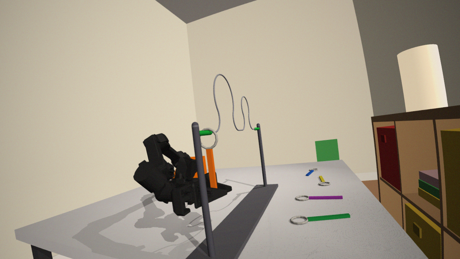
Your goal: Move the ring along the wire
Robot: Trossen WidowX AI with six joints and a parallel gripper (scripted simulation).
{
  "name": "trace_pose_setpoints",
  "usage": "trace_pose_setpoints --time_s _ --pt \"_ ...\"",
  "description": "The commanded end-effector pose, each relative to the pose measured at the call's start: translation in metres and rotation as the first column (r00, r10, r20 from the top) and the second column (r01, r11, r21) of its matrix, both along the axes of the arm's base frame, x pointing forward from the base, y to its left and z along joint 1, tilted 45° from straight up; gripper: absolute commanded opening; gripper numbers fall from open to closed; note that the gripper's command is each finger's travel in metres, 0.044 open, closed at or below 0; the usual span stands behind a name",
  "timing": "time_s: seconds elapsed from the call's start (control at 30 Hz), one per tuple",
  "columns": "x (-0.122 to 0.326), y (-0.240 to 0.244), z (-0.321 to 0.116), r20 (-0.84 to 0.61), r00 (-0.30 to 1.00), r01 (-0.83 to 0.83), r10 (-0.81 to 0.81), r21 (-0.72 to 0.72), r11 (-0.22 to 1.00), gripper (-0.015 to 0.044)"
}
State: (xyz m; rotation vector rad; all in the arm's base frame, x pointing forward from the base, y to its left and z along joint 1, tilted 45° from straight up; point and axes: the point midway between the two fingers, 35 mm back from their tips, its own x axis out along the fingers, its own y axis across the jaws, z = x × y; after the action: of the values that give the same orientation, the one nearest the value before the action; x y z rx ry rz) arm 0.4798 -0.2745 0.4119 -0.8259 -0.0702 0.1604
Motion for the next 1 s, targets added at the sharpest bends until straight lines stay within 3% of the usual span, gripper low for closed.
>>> trace_pose_setpoints --time_s 0.0,0.27,0.97 --pt "0.000 0.000 0.000 0.000 1.000 0.000 0.000 0.000 1.000 0.0055" --pt "0.000 0.000 0.000 0.000 1.000 0.000 0.000 0.000 1.000 -0.0150" --pt "-0.002 0.010 0.010 -0.003 1.000 -0.002 0.002 0.004 1.000 -0.0150"
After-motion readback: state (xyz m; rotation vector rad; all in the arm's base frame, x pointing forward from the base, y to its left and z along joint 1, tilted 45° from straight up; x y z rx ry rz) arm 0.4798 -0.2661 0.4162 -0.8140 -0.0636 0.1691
